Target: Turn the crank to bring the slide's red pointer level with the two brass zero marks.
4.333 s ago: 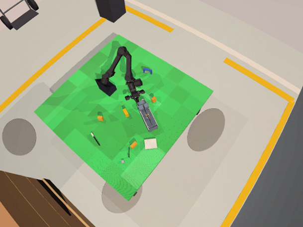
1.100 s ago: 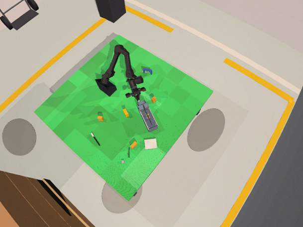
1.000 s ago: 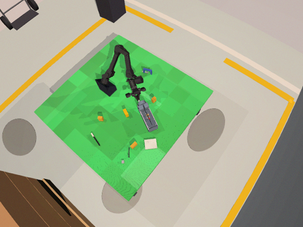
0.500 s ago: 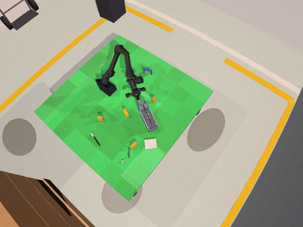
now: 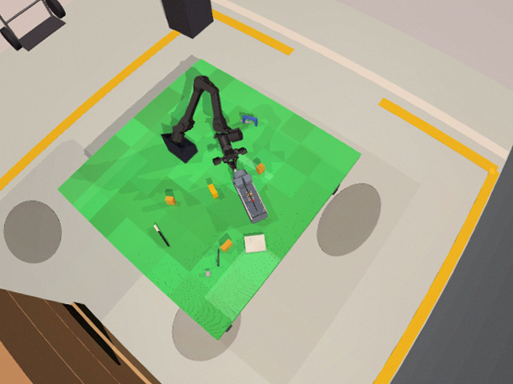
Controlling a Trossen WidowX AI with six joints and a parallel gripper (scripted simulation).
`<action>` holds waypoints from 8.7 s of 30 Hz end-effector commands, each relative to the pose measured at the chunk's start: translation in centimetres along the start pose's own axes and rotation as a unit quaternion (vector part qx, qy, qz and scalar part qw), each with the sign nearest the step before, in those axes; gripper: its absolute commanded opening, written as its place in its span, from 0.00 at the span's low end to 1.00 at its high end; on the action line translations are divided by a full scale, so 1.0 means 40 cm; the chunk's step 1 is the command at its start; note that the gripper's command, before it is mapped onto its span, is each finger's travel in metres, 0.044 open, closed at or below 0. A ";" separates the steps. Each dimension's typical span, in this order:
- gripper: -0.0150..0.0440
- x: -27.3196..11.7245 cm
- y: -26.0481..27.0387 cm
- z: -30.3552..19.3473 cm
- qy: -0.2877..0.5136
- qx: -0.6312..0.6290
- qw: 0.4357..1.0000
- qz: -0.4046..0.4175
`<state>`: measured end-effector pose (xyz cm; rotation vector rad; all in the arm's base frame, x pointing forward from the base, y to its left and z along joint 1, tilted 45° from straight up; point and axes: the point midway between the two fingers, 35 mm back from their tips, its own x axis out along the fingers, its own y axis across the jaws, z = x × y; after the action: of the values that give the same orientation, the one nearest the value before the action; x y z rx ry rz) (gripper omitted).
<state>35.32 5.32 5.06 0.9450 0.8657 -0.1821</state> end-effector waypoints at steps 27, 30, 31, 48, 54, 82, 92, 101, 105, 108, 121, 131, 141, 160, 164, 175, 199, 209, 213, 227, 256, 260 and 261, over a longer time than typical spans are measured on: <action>0.25 0.000 0.001 0.000 0.000 0.000 1.000 0.001; 0.25 0.000 0.001 0.000 0.000 0.000 1.000 0.001; 0.25 0.000 0.001 0.000 0.000 0.000 1.000 0.001; 1.00 0.000 0.001 0.000 0.000 0.000 1.000 0.001; 1.00 -0.037 0.002 0.042 0.000 0.000 1.000 0.000; 1.00 -0.098 0.019 0.277 0.034 -0.069 0.995 0.063; 1.00 -0.023 0.005 0.364 0.052 -0.135 0.980 0.135; 1.00 0.033 -0.031 0.430 0.052 -0.188 0.961 0.197; 1.00 0.075 -0.034 0.401 0.052 -0.192 0.959 0.201; 1.00 0.122 -0.038 0.362 0.051 -0.195 0.957 0.207; 1.00 0.143 -0.039 0.342 0.051 -0.197 0.956 0.210; 1.00 0.124 -0.039 0.364 0.051 -0.198 0.956 0.210; 1.00 0.032 -0.029 0.430 0.052 -0.190 0.960 0.200; 1.00 -0.106 0.012 0.291 0.030 -0.066 0.995 0.064; 1.00 -0.136 0.012 0.256 0.021 -0.043 0.998 0.040; 1.00 -0.189 -0.002 0.191 -0.002 0.000 1.000 0.001; 1.00 -0.075 0.000 0.082 -0.002 0.000 1.000 0.001; 1.00 -0.046 0.000 0.053 -0.001 0.000 1.000 0.001; 1.00 -0.035 0.000 0.041 -0.001 0.000 1.000 0.002; 0.96 -0.005 -0.001 0.006 -0.002 0.001 1.000 0.003; 0.25 -0.009 0.008 0.008 -0.002 0.001 1.000 0.003; 0.25 -0.013 0.016 0.012 -0.002 0.001 1.000 0.003; 0.25 -0.014 0.019 0.013 -0.002 0.001 1.000 0.003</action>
<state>35.35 5.12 5.47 0.9418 0.8687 -0.1864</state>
